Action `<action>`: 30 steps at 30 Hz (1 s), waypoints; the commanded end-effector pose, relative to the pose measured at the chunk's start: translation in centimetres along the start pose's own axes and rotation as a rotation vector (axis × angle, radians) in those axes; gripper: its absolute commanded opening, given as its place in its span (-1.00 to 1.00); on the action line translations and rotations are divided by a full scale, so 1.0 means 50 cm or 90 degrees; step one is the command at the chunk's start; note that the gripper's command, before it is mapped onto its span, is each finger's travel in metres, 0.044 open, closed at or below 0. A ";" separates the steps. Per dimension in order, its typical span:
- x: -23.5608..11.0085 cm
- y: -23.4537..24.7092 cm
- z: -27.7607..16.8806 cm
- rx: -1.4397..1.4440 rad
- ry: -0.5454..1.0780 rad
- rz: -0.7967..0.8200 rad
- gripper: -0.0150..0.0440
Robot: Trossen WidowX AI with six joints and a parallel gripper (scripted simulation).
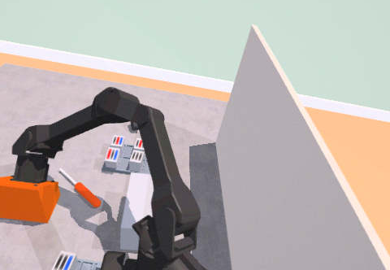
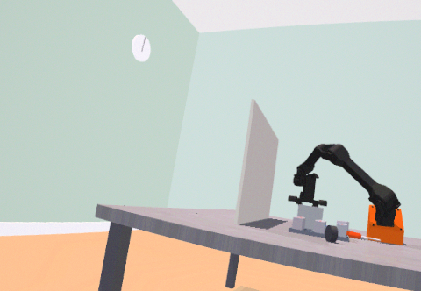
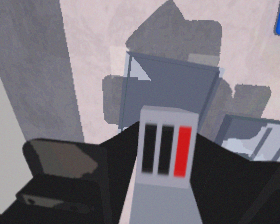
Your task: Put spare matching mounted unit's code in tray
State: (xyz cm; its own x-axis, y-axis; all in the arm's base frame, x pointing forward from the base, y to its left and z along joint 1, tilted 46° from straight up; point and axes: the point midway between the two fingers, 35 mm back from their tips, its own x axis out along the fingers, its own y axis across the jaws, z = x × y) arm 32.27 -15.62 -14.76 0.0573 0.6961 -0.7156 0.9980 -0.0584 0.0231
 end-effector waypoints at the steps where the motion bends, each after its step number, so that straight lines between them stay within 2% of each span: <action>1: 0.010 -0.005 -0.002 0.005 0.004 -0.001 -0.49; 17: 0.030 -0.009 -0.005 0.004 0.005 -0.002 -0.49; 30: 0.024 -0.005 -0.004 -0.001 0.001 -0.001 0.67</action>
State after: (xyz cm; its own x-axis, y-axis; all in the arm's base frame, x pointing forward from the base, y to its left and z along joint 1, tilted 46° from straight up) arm 32.08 -14.63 -15.50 0.0562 0.6982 -0.7137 0.9981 -0.0565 0.0234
